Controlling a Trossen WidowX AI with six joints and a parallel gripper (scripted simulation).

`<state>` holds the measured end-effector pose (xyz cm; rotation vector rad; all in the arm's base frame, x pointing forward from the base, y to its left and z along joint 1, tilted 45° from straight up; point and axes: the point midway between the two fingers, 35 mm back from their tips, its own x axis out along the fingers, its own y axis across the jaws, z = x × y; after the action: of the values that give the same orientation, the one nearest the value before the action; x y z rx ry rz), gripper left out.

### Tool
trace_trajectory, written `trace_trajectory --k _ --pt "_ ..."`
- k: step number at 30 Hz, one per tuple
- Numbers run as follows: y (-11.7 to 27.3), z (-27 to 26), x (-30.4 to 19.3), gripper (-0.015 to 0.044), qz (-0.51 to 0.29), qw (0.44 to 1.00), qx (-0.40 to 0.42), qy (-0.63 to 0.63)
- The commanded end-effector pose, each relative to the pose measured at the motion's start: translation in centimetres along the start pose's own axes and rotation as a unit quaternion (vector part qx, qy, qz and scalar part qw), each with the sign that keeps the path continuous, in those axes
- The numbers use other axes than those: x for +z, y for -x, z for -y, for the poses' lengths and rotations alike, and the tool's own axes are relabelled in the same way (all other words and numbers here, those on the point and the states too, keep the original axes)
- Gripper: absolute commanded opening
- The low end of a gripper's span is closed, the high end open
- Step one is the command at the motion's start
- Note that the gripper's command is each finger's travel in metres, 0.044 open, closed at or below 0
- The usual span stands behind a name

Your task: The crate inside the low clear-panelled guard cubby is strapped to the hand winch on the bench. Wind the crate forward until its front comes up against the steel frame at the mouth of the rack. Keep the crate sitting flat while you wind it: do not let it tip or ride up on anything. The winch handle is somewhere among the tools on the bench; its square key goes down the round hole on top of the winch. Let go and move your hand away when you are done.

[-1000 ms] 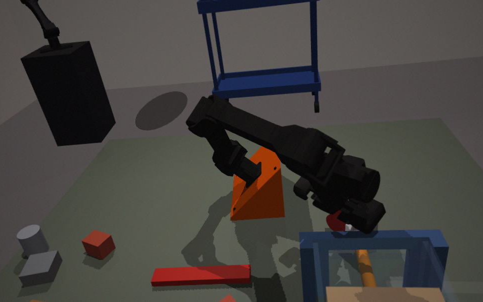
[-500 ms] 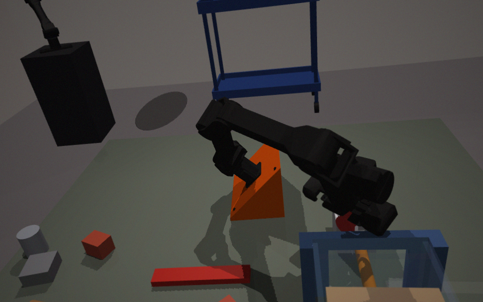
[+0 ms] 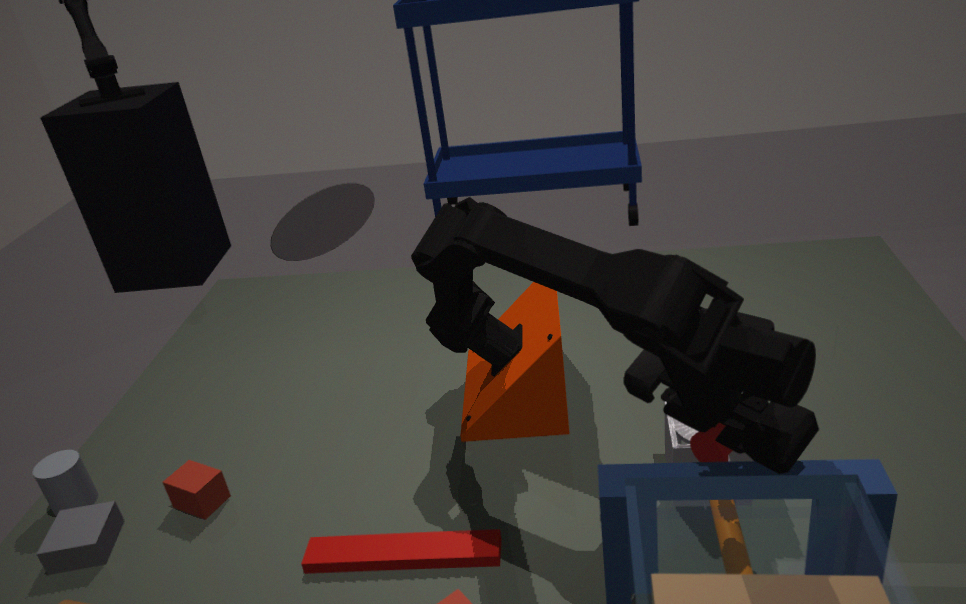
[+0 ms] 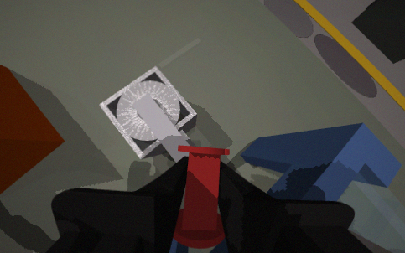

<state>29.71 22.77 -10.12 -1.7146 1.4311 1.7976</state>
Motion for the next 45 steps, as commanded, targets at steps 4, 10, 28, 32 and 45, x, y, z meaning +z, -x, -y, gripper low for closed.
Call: trace_trajectory --k 4,10,28,32,45 --pt "-0.8 1.4 1.4 0.0000 0.005 1.000 -0.008 0.000" --pt "-1.1 1.8 2.2 0.0000 0.006 1.000 -0.009 0.000" --pt "-2.1 2.7 4.7 0.0000 0.006 1.000 -0.009 0.000" --pt "-2.4 2.8 5.2 0.0000 0.007 1.000 -0.009 0.000" --pt "-3.2 2.9 7.2 0.0000 0.007 1.000 -0.009 0.000"
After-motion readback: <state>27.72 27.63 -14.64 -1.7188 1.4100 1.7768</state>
